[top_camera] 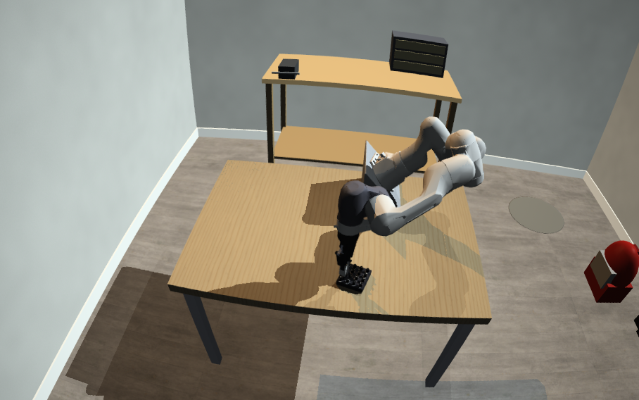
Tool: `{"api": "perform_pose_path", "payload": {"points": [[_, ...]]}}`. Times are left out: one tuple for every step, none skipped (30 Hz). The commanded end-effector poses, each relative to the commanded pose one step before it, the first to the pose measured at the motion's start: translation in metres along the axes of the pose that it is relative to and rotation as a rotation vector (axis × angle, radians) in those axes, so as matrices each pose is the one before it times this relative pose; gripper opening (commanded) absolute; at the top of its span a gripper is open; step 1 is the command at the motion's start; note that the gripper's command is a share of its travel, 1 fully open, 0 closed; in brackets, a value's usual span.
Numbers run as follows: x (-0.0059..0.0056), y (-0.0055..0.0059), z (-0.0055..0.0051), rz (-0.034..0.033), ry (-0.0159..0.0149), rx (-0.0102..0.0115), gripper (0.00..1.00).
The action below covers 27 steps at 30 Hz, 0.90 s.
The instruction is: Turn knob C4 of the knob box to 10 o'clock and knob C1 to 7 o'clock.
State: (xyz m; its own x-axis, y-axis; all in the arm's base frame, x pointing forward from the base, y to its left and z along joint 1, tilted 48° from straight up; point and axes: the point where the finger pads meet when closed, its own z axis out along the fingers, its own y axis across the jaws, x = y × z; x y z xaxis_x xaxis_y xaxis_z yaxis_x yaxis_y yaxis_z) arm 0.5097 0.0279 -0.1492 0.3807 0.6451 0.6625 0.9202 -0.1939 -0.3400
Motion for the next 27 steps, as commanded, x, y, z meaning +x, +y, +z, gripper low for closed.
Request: {"api": "perform_pose_path", "payload": {"points": [[-0.00072, -0.00055, 0.00193, -0.00097, 0.00026, 0.00002, 0.05], [0.0, 0.0, 0.0, 0.0, 0.0, 0.0, 0.05], [0.0, 0.0, 0.0, 0.0, 0.0, 0.0, 0.05], [0.0, 0.0, 0.0, 0.0, 0.0, 0.0, 0.05], [0.0, 0.0, 0.0, 0.0, 0.0, 0.0, 0.05], [0.0, 0.0, 0.0, 0.0, 0.0, 0.0, 0.05], [0.0, 0.0, 0.0, 0.0, 0.0, 0.0, 0.05], [0.0, 0.0, 0.0, 0.0, 0.0, 0.0, 0.05], [0.0, 0.0, 0.0, 0.0, 0.0, 0.0, 0.05], [0.0, 0.0, 0.0, 0.0, 0.0, 0.0, 0.05], [0.0, 0.0, 0.0, 0.0, 0.0, 0.0, 0.05], [0.0, 0.0, 0.0, 0.0, 0.0, 0.0, 0.05], [0.0, 0.0, 0.0, -0.0002, 0.0, 0.0, 0.05], [0.0, 0.0, 0.0, -0.0013, 0.0, 0.0, 0.05], [0.0, 0.0, 0.0, -0.00326, 0.0, 0.0, 0.05], [0.0, 0.0, 0.0, -0.00583, 0.0, 0.0, 0.05], [0.0, 0.0, 0.0, -0.00878, 0.0, 0.0, 0.05], [0.0, 0.0, 0.0, -0.01192, 0.0, -0.00001, 0.05], [0.0, 0.0, 0.0, -0.01505, 0.0, 0.0, 0.05], [0.0, 0.0, 0.0, 0.0, 0.0, 0.0, 0.05], [0.0, 0.0, 0.0, 0.0, 0.0, 0.0, 0.05], [0.0, 0.0, 0.0, -0.01804, 0.0, 0.0, 0.05], [0.0, 0.0, 0.0, -0.02075, 0.0, 0.0, 0.05], [0.0, 0.0, 0.0, -0.02305, 0.0, 0.0, 0.05], [0.0, 0.0, 0.0, -0.02487, 0.0, 0.0, 0.05], [0.0, 0.0, 0.0, -0.02613, 0.0, 0.0, 0.05], [0.0, 0.0, 0.0, -0.02678, 0.0, 0.0, 0.05]]}}
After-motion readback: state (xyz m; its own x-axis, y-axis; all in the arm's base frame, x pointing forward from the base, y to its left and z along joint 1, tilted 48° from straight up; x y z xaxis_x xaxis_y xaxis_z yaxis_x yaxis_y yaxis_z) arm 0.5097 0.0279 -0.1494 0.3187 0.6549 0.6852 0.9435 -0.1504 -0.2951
